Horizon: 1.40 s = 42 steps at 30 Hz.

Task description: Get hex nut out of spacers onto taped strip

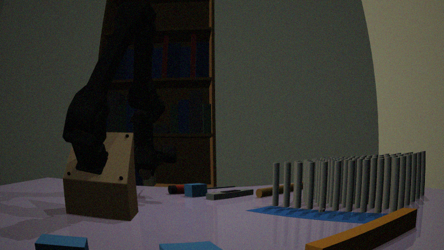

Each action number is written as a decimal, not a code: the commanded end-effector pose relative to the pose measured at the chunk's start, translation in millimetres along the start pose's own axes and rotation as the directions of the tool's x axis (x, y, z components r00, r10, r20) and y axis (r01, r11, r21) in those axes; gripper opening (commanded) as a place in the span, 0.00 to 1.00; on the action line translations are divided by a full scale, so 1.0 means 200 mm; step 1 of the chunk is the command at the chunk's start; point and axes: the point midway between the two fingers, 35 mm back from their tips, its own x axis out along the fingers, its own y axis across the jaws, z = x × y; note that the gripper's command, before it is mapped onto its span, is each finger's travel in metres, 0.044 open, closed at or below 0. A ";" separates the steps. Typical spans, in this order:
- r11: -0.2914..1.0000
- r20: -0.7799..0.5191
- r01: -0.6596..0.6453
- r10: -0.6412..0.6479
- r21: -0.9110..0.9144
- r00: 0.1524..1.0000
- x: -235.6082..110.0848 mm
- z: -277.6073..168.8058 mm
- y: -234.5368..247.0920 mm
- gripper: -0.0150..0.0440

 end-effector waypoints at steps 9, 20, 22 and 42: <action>1.000 -0.003 -0.005 0.005 -0.003 1.000 0.04 0.04 0.00 0.25; 1.000 -0.002 -0.005 0.005 -0.003 1.000 0.08 0.08 0.00 0.25; 1.000 -0.002 -0.005 0.005 -0.003 1.000 0.09 0.08 0.00 0.25; 1.000 -0.001 -0.005 0.005 -0.003 1.000 0.16 0.16 -0.01 0.25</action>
